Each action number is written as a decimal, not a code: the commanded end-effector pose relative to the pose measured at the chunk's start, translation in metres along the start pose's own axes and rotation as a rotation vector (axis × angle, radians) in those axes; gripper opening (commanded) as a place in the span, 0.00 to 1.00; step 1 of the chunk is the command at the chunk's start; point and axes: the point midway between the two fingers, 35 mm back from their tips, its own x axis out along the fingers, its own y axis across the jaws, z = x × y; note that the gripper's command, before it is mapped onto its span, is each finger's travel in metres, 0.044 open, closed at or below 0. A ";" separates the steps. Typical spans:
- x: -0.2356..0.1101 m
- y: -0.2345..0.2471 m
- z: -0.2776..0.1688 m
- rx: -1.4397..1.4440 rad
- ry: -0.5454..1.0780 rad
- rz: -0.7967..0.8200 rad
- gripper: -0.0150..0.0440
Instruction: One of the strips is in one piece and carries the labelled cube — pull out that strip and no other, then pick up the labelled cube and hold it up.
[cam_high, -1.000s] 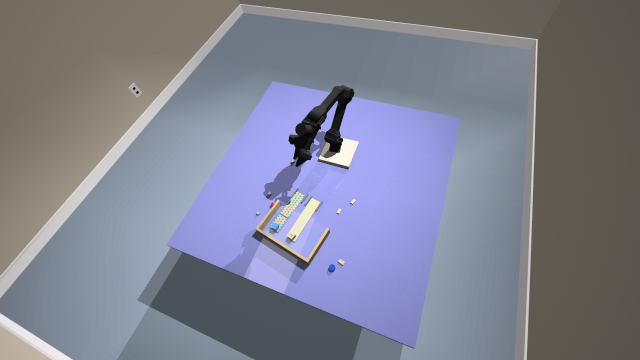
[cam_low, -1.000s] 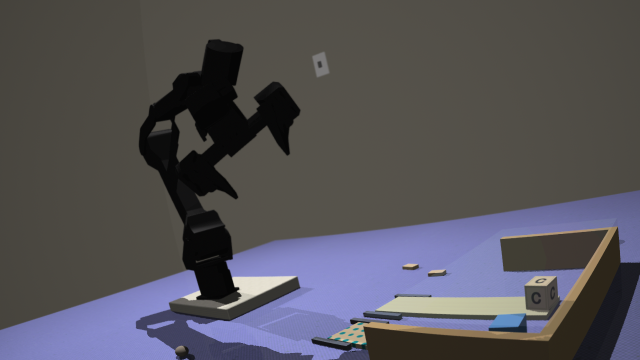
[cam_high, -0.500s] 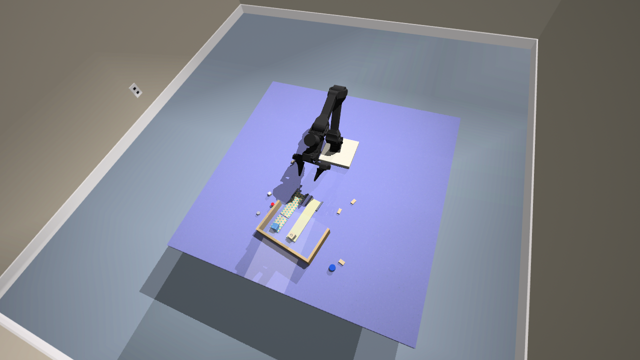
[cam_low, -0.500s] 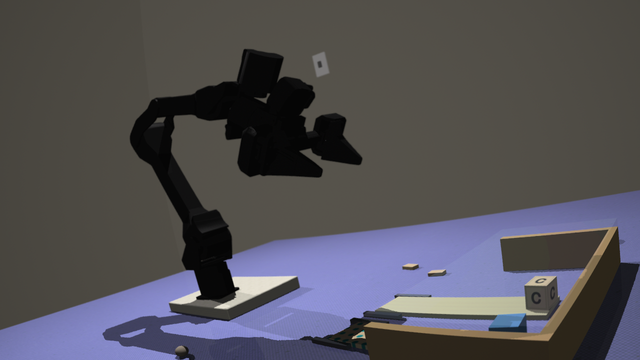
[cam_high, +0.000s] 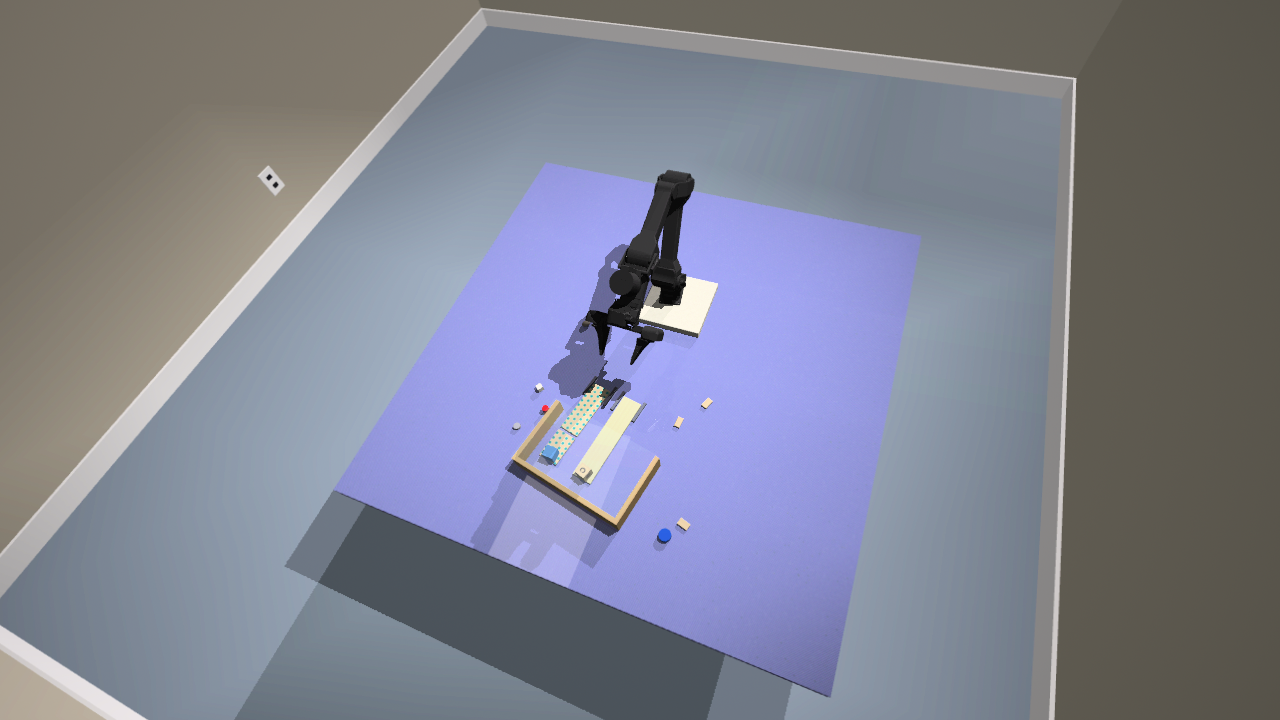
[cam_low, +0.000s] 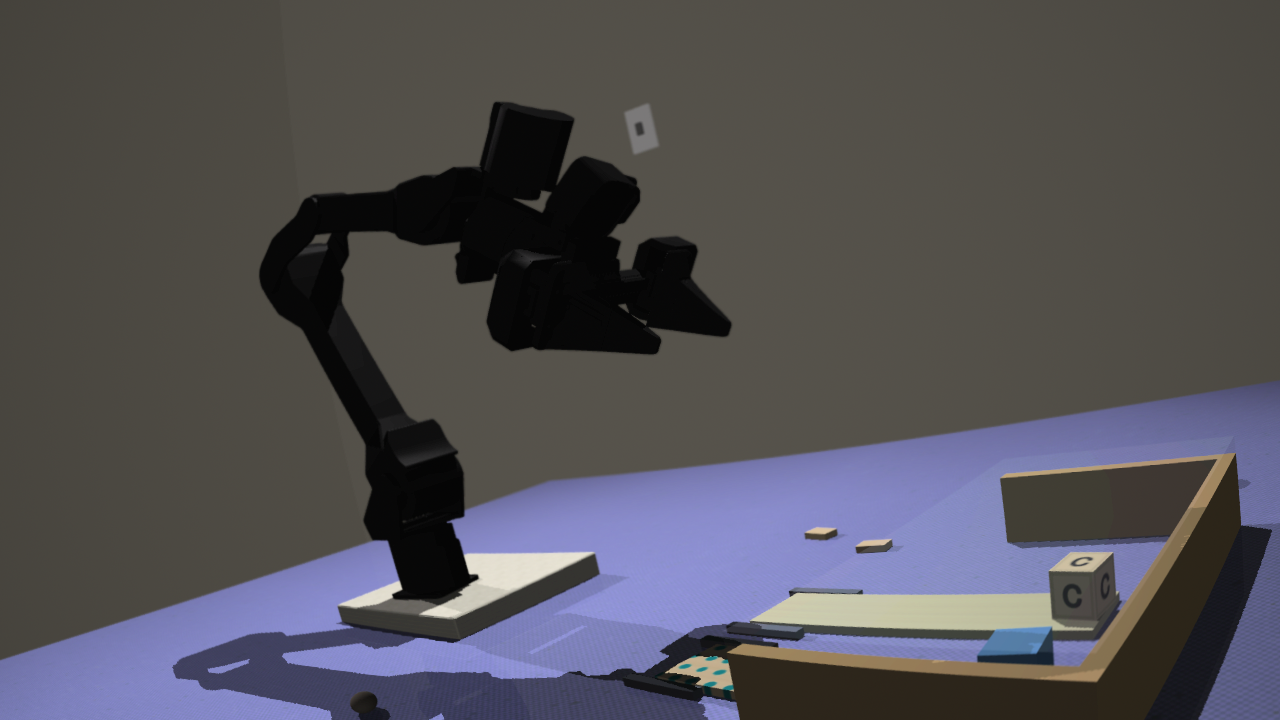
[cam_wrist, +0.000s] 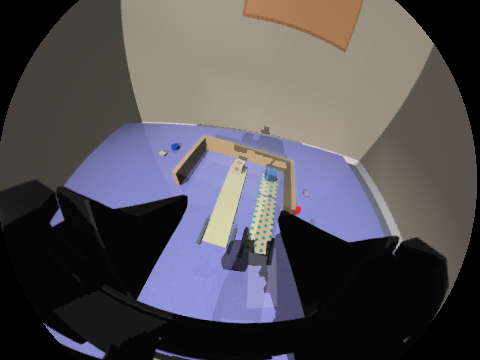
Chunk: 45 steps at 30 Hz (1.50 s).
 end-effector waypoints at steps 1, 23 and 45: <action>0.009 0.002 -0.001 0.004 0.069 0.008 0.80; 0.115 0.017 -0.052 0.129 0.948 -0.074 0.25; 0.134 0.017 -0.076 0.129 0.948 -0.074 0.25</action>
